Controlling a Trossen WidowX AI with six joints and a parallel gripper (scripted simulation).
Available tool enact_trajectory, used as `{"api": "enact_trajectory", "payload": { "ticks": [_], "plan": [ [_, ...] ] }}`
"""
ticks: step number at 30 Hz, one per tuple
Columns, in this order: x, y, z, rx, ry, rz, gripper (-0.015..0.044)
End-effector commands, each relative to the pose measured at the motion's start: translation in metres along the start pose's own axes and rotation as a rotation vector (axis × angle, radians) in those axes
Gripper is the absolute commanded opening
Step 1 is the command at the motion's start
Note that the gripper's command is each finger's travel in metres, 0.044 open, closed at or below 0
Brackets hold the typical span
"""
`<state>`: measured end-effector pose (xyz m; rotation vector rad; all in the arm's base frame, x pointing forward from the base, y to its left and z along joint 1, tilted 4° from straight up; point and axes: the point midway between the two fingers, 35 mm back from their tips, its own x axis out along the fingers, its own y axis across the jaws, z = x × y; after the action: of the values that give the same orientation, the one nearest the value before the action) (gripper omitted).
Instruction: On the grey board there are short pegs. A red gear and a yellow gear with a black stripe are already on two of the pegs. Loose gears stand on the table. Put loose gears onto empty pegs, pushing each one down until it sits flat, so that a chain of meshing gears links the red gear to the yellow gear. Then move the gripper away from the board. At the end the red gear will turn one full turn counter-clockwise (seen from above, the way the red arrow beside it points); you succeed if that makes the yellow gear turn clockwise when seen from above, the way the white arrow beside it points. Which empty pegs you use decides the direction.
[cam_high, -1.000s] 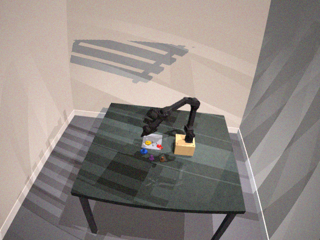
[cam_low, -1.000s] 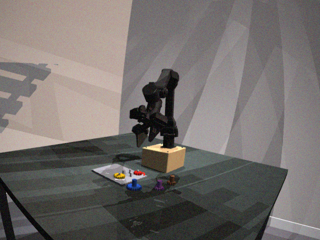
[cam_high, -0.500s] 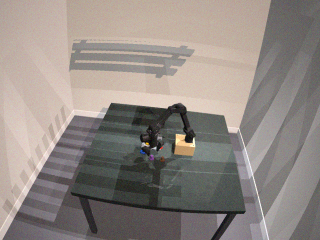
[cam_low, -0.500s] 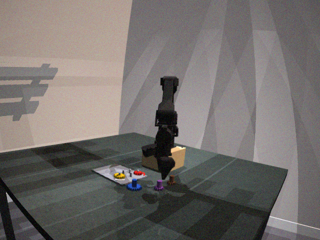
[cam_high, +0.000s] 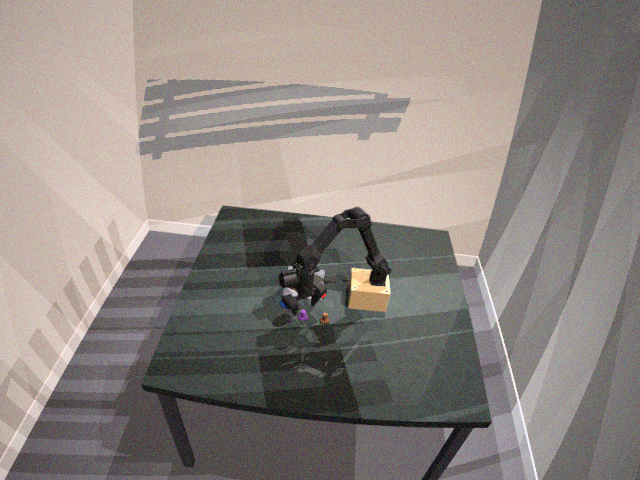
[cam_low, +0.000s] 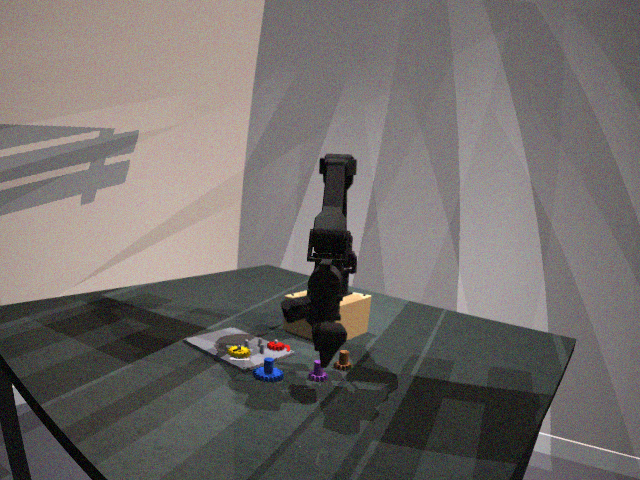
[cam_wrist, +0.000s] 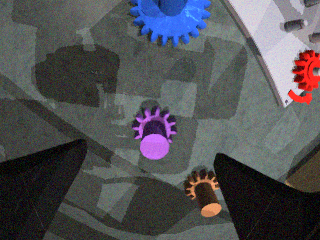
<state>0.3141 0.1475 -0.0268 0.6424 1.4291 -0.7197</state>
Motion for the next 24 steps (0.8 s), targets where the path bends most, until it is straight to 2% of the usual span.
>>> {"api": "enact_trajectory", "payload": {
  "ticks": [1,12,24],
  "plan": [
    [0.006,-0.001,0.001,0.002,-0.005,-0.004,0.044],
    [0.019,-0.001,0.001,0.003,-0.005,-0.004,0.044],
    [0.019,-0.001,0.001,0.003,-0.005,-0.004,0.0125]
  ]
}}
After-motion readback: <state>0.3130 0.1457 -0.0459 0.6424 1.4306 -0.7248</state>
